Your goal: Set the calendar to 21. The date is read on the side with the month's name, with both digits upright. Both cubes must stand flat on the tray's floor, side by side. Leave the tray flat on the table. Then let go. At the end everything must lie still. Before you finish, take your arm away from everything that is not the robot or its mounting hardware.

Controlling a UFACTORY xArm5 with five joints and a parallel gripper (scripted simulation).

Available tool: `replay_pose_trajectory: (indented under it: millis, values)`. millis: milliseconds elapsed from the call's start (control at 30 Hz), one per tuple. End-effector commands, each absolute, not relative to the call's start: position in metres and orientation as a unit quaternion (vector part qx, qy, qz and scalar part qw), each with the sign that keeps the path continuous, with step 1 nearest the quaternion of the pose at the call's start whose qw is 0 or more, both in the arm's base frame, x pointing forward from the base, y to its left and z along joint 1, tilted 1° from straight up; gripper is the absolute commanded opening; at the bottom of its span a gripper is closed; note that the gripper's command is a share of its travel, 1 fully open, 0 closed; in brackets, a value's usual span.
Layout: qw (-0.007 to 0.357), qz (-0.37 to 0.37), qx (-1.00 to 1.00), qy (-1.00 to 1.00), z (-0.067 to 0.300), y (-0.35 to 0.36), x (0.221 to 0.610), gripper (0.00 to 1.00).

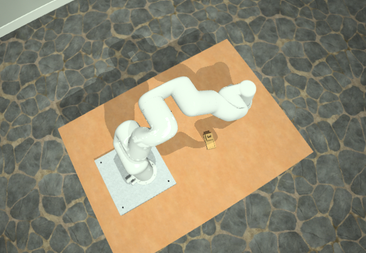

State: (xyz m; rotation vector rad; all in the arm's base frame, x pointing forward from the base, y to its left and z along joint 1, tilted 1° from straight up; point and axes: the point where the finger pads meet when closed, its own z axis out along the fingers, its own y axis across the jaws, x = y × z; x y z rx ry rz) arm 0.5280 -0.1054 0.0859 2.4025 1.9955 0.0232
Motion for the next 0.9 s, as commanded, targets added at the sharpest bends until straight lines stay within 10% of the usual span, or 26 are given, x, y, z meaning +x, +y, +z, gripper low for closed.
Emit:
replay_pose_trajectory:
  millis: [0,867]
  values:
    - [0.009,0.007,0.769,0.639,0.104,-0.105,0.527,0.29]
    - [0.01,0.006,0.66,0.751,0.113,-0.084,0.507,0.29]
